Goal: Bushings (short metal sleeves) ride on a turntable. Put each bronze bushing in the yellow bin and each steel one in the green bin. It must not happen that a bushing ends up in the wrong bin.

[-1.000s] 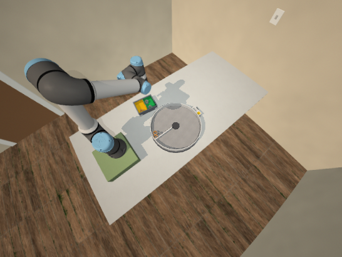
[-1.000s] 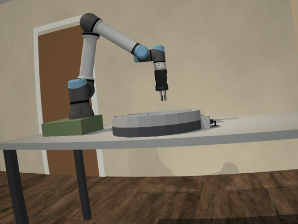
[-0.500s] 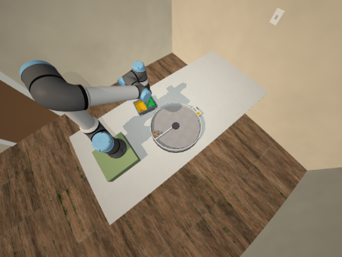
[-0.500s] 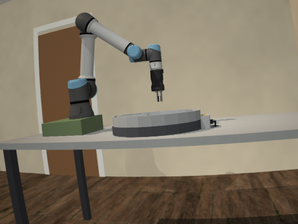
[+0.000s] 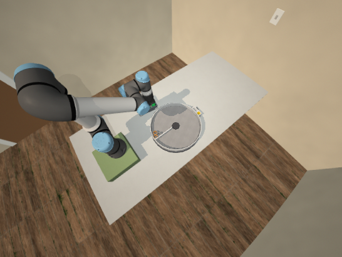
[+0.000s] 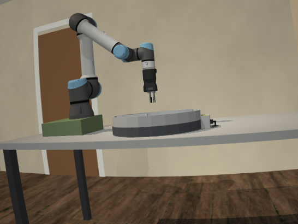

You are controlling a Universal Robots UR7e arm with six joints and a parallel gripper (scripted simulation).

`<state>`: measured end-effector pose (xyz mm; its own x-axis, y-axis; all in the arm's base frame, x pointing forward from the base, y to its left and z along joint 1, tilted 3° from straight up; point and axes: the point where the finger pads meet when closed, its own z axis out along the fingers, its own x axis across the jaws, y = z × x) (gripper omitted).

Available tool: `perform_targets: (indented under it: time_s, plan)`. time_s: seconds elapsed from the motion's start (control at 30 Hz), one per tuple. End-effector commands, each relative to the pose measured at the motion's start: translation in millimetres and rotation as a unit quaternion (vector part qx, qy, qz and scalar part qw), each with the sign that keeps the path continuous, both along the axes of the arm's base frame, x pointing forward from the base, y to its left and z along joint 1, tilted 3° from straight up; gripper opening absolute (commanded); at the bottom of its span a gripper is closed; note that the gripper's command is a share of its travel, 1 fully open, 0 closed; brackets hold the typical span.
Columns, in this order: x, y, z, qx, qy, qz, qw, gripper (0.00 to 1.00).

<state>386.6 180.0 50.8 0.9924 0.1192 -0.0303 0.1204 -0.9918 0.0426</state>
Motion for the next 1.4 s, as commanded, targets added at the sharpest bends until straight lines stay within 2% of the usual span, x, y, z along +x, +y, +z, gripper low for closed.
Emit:
perform_targets:
  time_s: [0.0, 0.03, 0.17, 0.2, 0.23, 0.4, 0.57, 0.7, 0.87, 1.07, 1.23, 1.37]
  plan:
    - [-3.7, -25, 1.8, 0.002, -0.001, 0.001, 1.000, 0.40]
    - [-3.7, -25, 1.8, 0.002, -0.001, 0.001, 1.000, 0.40]
    - [-11.0, -67, 2.4, 0.002, -0.001, 0.001, 1.000, 0.40]
    - [-11.1, -67, 2.4, 0.002, -0.001, 0.001, 1.000, 0.40]
    - [-12.9, -78, 2.5, 0.002, -0.001, 0.001, 1.000, 0.40]
    - [-12.9, -78, 2.5, 0.002, -0.001, 0.001, 1.000, 0.40]
    - [-21.8, -129, 3.2, 0.002, -0.001, 0.001, 1.000, 0.40]
    - [-22.1, -131, 3.2, 0.002, -0.001, 0.001, 1.000, 0.40]
    - [-30.8, -181, 3.9, 0.001, -0.001, 0.001, 1.000, 0.40]
    - [-31.3, -184, 3.9, 0.002, -0.001, 0.001, 1.000, 0.40]
    - [-40.3, -236, 4.6, 0.002, -0.001, 0.001, 1.000, 0.40]
    - [-40.5, -237, 4.7, 0.002, -0.001, 0.001, 1.000, 0.40]
